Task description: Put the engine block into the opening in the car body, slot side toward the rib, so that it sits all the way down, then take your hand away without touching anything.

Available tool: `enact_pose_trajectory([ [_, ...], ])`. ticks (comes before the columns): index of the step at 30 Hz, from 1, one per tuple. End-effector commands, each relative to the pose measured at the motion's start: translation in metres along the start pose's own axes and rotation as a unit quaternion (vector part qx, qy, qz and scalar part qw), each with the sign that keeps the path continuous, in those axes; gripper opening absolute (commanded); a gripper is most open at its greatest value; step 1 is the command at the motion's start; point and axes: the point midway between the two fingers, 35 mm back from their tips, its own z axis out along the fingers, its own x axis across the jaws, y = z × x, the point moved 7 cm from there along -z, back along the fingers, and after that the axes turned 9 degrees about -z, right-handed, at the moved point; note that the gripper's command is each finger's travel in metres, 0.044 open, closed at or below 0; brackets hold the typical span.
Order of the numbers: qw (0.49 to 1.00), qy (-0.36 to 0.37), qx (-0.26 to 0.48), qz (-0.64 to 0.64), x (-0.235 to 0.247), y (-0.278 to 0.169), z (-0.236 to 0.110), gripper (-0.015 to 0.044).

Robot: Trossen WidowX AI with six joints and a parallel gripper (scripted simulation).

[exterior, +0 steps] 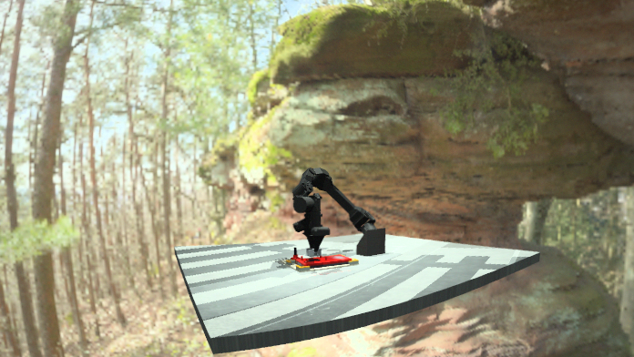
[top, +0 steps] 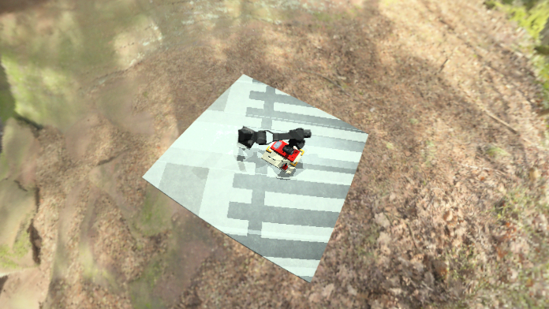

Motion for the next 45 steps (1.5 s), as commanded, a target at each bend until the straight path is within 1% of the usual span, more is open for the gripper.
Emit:
enact_pose_trajectory([
  [1, 1.000, 0.001, 0.002, -0.001, 0.0001, 0.0001, 0.0018, 0.0159],
  [45, 1.000, 0.001, 0.002, -0.001, 0.0001, 0.0005, 0.0094, 0.0159],
])
